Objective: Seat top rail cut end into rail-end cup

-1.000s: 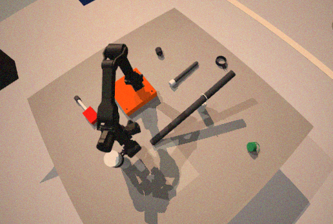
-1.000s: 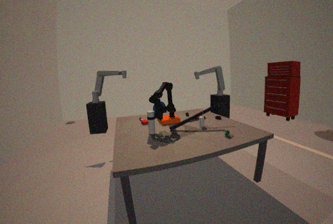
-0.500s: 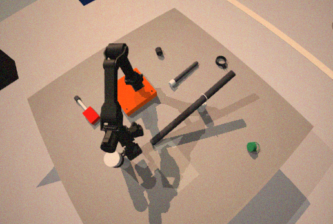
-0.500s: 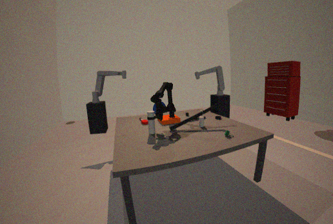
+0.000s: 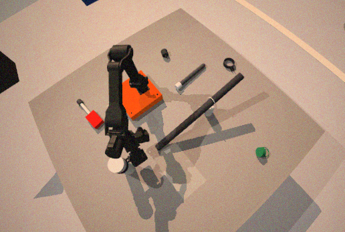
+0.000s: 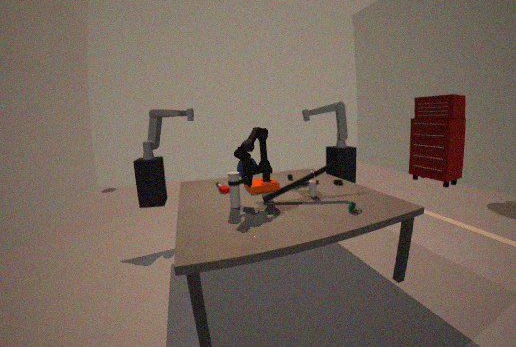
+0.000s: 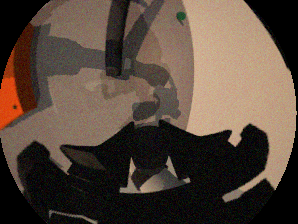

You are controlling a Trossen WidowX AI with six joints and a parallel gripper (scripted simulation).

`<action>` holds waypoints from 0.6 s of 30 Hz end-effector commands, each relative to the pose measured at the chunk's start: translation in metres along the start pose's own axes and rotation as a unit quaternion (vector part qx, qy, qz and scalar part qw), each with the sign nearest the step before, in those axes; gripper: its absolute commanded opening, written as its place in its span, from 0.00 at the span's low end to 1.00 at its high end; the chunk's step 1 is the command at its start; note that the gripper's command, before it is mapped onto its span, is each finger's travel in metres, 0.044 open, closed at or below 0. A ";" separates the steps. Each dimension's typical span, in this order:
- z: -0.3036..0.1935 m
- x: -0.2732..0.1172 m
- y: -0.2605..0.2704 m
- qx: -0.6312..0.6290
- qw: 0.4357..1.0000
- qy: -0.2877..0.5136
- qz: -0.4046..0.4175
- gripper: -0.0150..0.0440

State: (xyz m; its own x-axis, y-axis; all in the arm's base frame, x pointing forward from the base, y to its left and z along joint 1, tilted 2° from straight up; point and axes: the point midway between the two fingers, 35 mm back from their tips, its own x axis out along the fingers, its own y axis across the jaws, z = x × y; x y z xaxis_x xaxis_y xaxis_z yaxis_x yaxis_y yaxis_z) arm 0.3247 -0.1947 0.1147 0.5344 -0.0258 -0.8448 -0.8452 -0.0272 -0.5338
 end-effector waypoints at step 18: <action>0.000 -0.001 0.001 -0.007 1.000 -0.004 0.000 0.39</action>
State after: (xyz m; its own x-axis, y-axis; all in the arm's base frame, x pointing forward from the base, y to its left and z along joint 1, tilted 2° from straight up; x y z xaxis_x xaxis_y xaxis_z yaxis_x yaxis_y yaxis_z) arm 0.3232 -0.1947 0.1145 0.5340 -0.0180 -0.8453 -0.8451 -0.0423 -0.5330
